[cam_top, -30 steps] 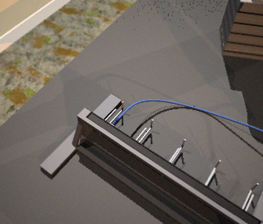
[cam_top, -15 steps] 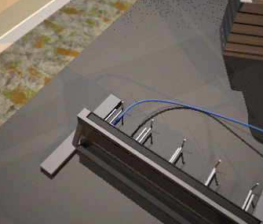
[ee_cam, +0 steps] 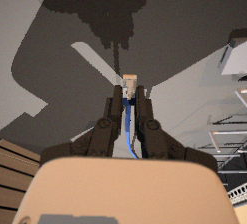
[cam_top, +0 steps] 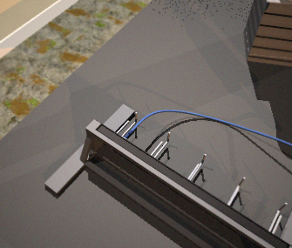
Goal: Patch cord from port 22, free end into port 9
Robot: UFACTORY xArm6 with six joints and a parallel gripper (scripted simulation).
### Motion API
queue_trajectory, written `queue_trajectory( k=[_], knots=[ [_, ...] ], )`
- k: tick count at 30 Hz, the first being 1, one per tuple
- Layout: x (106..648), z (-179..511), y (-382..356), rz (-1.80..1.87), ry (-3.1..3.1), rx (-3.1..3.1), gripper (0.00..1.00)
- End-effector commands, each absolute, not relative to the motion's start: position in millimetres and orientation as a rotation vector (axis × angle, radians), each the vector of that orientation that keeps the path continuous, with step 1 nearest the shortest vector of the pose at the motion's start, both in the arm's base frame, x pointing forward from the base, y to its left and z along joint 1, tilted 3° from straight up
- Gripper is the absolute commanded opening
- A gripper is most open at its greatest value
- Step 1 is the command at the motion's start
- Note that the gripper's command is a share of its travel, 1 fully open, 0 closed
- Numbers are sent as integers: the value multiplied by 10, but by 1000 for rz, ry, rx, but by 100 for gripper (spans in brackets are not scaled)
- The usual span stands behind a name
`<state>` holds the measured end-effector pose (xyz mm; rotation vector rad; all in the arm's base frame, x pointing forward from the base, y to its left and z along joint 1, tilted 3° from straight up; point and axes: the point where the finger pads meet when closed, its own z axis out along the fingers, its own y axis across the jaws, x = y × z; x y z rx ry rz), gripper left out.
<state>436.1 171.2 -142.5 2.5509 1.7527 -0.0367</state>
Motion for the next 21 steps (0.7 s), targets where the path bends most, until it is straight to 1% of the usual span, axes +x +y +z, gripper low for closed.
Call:
queue_trajectory(
  k=[1, 13, 21],
  knots=[
    [4393, -1403, 1689, -30, 1726, 2568, 0],
    [4481, -1353, 1506, -27, 1563, 2669, 0],
    [4603, -1286, 1261, -23, 1333, 2790, 0]
  ],
)
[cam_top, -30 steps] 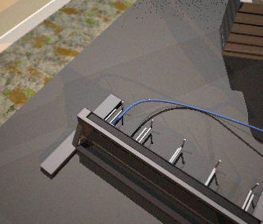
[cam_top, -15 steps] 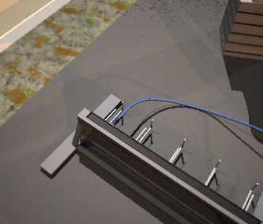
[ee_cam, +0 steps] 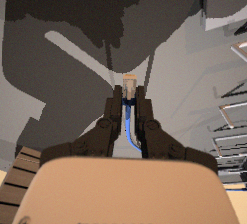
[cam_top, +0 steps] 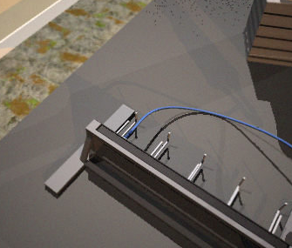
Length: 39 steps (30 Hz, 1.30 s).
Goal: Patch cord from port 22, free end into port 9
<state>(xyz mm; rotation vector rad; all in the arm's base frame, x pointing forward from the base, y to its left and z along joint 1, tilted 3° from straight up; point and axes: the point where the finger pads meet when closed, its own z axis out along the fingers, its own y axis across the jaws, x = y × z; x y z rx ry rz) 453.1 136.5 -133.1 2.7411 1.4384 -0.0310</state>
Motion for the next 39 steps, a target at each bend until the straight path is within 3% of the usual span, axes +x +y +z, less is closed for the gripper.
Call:
queue_trajectory(
  k=[1, 39],
  knots=[
    [4622, -1277, 1225, -22, 1298, 2806, 0],
    [5284, -912, -111, 3, -78, 3088, 0]
  ],
)
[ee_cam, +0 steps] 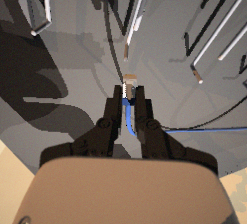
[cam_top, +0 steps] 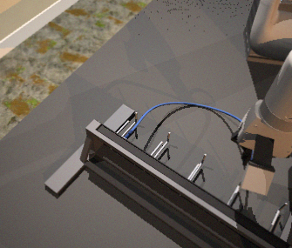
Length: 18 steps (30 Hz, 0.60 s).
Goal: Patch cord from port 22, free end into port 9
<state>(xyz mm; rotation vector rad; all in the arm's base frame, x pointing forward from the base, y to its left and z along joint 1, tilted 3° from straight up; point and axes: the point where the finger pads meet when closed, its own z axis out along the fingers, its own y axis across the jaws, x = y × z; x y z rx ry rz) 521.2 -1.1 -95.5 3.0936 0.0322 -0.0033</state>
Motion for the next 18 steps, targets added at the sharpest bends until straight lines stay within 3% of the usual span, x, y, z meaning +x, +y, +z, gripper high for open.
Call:
queue_trajectory(
  k=[1, 18],
  knots=[
    [5296, -905, -138, 4, -106, 3088, 0],
    [5411, -841, -371, 8, -353, 3070, 0]
  ],
)
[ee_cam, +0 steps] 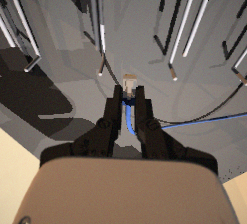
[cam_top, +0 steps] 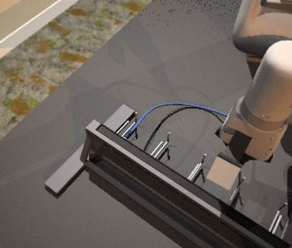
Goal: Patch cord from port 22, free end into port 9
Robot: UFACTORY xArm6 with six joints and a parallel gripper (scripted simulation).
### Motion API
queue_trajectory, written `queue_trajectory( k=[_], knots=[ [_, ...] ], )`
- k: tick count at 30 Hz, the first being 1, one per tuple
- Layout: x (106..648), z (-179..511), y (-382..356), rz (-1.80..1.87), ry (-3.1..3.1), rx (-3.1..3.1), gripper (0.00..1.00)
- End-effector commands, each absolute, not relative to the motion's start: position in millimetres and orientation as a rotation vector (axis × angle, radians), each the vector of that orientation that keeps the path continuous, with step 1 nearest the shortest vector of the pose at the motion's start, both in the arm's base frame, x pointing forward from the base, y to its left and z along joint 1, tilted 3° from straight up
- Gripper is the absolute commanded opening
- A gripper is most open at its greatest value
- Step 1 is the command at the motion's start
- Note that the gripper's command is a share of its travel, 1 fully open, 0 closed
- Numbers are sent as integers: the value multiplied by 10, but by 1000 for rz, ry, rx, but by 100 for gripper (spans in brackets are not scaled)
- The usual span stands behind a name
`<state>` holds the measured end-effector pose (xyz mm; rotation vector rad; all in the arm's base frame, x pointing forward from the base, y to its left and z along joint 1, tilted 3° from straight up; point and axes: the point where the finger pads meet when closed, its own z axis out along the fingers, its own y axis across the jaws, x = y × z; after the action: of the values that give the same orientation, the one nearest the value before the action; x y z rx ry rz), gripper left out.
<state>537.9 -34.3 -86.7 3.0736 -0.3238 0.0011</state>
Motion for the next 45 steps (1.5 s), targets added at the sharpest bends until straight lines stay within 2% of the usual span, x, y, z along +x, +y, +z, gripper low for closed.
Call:
queue_trajectory(
  k=[1, 45],
  knots=[
    [5414, -840, -376, 8, -359, 3069, 0],
    [5542, -942, -416, 9, -377, 3072, 0]
  ],
)
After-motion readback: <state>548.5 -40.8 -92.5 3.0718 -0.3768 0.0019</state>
